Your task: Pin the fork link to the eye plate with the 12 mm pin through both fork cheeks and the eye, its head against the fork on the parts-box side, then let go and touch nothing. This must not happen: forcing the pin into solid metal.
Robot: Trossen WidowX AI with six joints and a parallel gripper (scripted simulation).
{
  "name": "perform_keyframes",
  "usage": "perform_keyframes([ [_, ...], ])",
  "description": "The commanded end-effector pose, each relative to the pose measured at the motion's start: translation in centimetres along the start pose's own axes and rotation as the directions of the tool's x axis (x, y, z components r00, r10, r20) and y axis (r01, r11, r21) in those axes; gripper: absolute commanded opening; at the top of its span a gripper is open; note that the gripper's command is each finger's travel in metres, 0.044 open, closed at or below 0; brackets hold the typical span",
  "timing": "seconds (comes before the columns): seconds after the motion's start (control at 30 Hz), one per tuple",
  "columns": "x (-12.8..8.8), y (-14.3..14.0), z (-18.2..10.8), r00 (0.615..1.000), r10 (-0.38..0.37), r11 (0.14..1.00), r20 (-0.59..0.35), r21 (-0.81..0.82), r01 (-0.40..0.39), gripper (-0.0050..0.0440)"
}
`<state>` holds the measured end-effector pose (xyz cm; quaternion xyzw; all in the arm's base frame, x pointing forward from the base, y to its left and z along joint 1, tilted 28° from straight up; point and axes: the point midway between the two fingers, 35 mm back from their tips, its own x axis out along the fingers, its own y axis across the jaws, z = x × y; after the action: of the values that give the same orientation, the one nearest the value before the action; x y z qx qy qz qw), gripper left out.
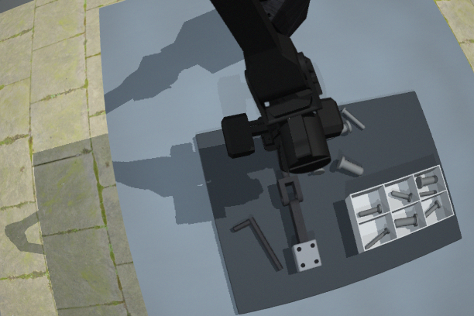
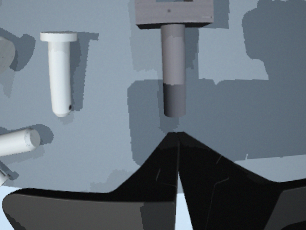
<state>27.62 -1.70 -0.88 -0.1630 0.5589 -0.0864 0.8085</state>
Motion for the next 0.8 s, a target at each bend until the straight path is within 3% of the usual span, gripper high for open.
perform_keyframes([
  [0.0, 1.40, 0.03, -0.42, 1.000, 0.002, 1.000, -0.010, -0.007, -0.002, 0.0000],
  [0.77, 1.28, -0.01, 0.13, 1.000, 0.002, 1.000, -0.010, -0.007, -0.002, 0.0000],
])
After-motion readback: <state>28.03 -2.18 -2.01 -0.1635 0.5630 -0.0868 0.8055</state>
